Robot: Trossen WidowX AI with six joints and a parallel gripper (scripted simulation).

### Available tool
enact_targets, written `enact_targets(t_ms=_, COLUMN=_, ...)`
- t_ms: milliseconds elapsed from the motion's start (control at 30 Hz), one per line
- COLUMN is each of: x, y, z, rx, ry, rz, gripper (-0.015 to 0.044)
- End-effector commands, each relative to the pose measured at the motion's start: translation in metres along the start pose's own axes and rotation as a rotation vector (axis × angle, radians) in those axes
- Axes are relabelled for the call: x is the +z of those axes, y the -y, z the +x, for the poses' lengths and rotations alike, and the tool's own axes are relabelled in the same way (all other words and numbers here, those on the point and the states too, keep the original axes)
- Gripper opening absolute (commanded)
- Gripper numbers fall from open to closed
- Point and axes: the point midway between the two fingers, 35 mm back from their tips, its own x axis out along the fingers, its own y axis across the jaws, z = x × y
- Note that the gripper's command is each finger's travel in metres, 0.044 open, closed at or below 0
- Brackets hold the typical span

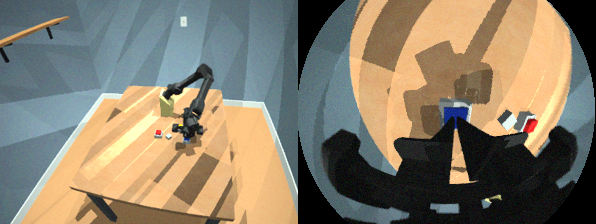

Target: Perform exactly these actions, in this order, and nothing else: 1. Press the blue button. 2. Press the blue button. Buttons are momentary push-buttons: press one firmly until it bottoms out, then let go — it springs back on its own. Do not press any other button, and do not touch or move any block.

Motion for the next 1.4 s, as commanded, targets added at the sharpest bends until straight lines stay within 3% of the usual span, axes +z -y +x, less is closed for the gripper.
enact_targets(t_ms=0, x=0.0, y=0.001, z=0.001, rx=-0.004, ry=-0.001, rz=0.004, gripper=0.002)
enact_targets(t_ms=133, x=0.0, y=0.0, z=-0.002, rx=-0.001, ry=0.0, rz=0.0, gripper=0.002)
enact_targets(t_ms=267, x=0.0, y=0.001, z=-0.032, rx=-0.006, ry=-0.001, rz=0.004, gripper=0.002)
enact_targets(t_ms=1367, x=0.0, y=0.001, z=0.001, rx=-0.004, ry=-0.001, rz=0.004, gripper=0.002)
